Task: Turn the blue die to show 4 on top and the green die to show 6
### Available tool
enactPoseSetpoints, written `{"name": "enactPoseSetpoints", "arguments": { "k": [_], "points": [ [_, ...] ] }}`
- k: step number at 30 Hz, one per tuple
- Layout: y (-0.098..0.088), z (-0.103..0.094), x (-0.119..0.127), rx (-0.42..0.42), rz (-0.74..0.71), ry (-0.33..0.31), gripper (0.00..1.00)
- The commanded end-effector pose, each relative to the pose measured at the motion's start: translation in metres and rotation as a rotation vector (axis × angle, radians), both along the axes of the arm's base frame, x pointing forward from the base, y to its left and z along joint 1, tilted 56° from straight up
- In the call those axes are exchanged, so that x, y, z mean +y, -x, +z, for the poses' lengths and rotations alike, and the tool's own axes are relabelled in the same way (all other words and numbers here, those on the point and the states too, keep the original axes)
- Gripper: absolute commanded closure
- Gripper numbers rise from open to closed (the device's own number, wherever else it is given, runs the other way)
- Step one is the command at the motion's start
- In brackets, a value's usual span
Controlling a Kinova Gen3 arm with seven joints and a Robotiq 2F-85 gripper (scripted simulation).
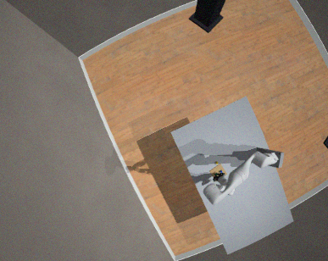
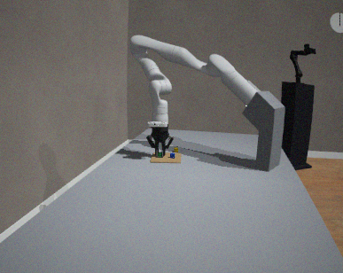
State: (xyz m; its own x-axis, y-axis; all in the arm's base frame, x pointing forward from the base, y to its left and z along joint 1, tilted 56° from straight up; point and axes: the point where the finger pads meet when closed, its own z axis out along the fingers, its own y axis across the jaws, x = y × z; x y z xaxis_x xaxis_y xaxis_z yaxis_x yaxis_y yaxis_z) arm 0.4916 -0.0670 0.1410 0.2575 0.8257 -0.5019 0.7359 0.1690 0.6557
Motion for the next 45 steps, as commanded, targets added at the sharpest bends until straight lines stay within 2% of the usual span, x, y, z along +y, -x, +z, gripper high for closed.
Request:
{"name": "enactPoseSetpoints", "arguments": {
  "k": [1, 17, 18, 23, 27, 31, 32, 45],
  "points": [
    [-0.0001, 0.0003, 0.0006, -0.001, 0.001, 0.000, 0.85],
    [-0.0001, 0.0003, 0.0006, -0.001, 0.001, 0.000, 0.85],
    [-0.0001, 0.0003, 0.0006, -0.001, 0.001, 0.000, 0.81],
    [-0.0001, 0.0003, 0.0006, -0.001, 0.001, 0.000, 0.77],
    [-0.0001, 0.0003, 0.0006, -0.001, 0.001, 0.000, 0.69],
    [-0.0001, 0.0003, 0.0006, -0.001, 0.001, 0.000, 0.69],
    [-0.0001, 0.0003, 0.0006, -0.001, 0.001, 0.000, 0.65],
    [0.0007, 0.0009, 0.0012, -0.001, 0.001, 0.000, 0.65]
  ]
}}
